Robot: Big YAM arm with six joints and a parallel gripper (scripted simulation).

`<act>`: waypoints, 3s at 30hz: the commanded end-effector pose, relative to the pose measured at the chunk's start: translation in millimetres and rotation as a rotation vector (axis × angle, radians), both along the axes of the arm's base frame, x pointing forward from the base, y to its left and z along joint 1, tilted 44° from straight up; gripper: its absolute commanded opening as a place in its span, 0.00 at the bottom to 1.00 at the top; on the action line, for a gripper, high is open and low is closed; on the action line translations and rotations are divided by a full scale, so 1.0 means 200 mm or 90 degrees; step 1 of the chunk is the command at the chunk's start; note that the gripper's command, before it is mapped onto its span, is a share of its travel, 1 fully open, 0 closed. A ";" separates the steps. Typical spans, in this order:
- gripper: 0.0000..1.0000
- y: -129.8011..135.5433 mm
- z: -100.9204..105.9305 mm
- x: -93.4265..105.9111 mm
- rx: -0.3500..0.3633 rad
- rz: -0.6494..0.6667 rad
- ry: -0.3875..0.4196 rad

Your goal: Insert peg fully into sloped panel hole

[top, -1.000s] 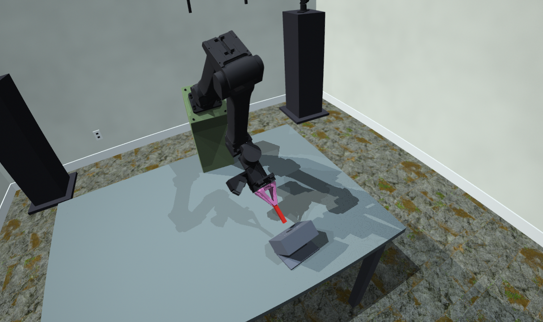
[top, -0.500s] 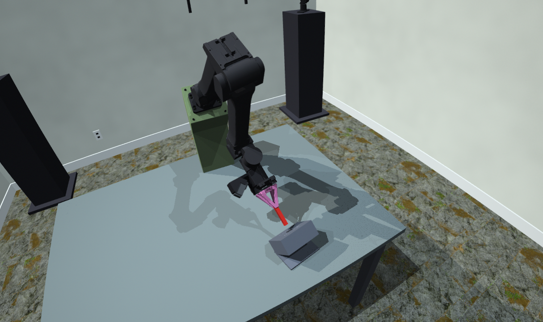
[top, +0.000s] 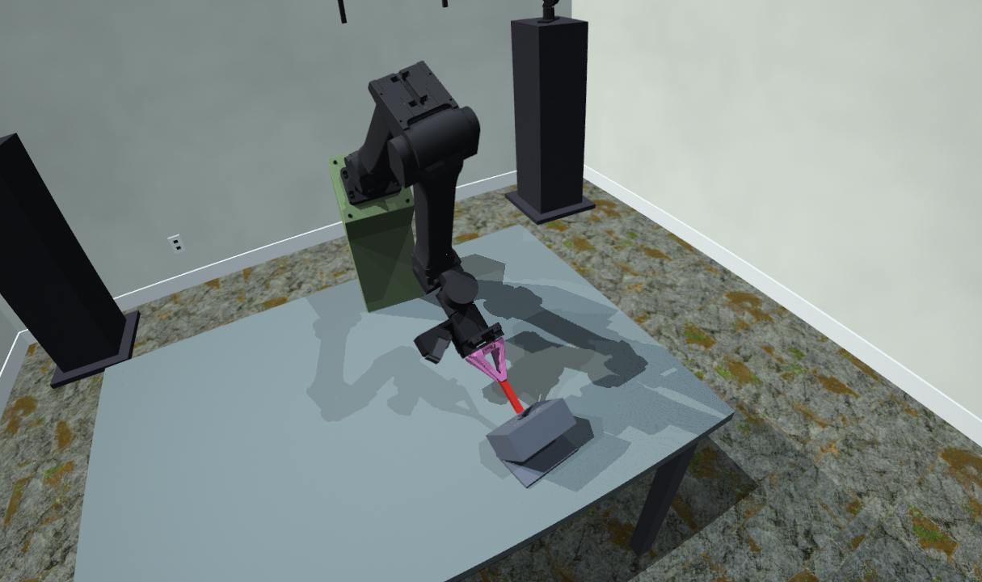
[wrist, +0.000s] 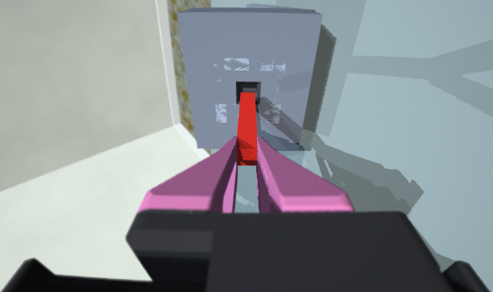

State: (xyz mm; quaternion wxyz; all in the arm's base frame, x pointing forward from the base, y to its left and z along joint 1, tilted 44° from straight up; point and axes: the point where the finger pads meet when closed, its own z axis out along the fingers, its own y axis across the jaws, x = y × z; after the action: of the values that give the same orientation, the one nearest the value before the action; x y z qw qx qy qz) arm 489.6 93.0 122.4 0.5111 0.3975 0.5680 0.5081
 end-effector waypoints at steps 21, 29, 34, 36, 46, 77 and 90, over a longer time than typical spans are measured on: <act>0.00 -0.03 -0.02 0.09 0.002 -0.010 0.005; 0.00 -0.03 -0.02 0.11 0.002 -0.010 0.005; 0.00 -0.03 -0.02 0.13 0.002 -0.010 0.005; 0.00 -0.02 -0.02 0.13 0.002 -0.010 0.005; 0.00 -0.02 -0.02 0.16 0.002 -0.010 0.005; 0.57 0.03 0.01 0.17 0.001 0.000 -0.004; 1.00 0.03 0.02 0.15 0.001 0.001 -0.007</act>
State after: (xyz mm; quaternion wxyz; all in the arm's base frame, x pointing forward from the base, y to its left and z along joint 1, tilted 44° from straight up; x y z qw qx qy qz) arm 524.9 98.1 123.1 0.5116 0.3972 0.5675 0.5084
